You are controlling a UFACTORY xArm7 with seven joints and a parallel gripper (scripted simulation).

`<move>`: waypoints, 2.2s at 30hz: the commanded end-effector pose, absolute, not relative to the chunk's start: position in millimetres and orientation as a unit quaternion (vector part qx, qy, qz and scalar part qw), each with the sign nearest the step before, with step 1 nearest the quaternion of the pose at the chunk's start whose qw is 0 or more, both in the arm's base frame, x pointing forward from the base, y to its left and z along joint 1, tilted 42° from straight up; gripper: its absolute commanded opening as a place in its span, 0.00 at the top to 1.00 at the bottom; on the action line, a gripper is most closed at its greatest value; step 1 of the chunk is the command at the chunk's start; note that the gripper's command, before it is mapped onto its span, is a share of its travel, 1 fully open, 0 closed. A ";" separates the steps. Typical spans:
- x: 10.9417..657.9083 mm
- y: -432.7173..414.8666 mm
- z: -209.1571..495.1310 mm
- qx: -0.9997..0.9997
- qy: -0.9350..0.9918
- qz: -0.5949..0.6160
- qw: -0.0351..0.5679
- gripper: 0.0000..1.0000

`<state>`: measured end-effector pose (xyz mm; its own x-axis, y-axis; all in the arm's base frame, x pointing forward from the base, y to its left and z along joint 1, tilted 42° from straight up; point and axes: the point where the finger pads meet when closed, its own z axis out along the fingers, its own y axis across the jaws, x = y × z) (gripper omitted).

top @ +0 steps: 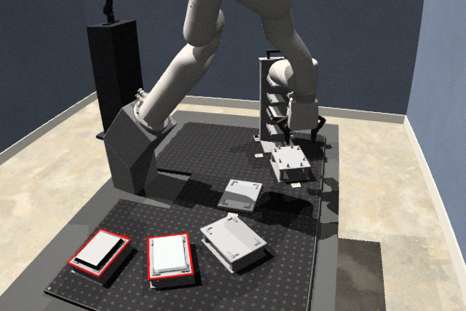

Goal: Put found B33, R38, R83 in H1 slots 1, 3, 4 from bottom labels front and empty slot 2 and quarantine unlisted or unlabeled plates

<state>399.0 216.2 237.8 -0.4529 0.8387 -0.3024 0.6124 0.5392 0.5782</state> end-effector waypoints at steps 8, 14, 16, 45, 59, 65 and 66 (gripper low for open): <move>398.8 217.2 239.0 0.418 0.852 0.234 0.211 0.00; 398.8 217.2 239.0 0.406 0.862 0.254 0.168 0.00; 398.8 217.1 239.0 0.401 0.865 0.261 0.153 0.00; 398.7 217.0 238.6 0.339 0.878 0.338 -0.029 0.00; 398.6 216.9 238.5 0.303 0.870 0.370 -0.117 0.00; 398.6 216.9 238.4 0.285 0.864 0.384 -0.160 0.00; 398.5 216.9 238.4 0.281 0.862 0.387 -0.167 0.00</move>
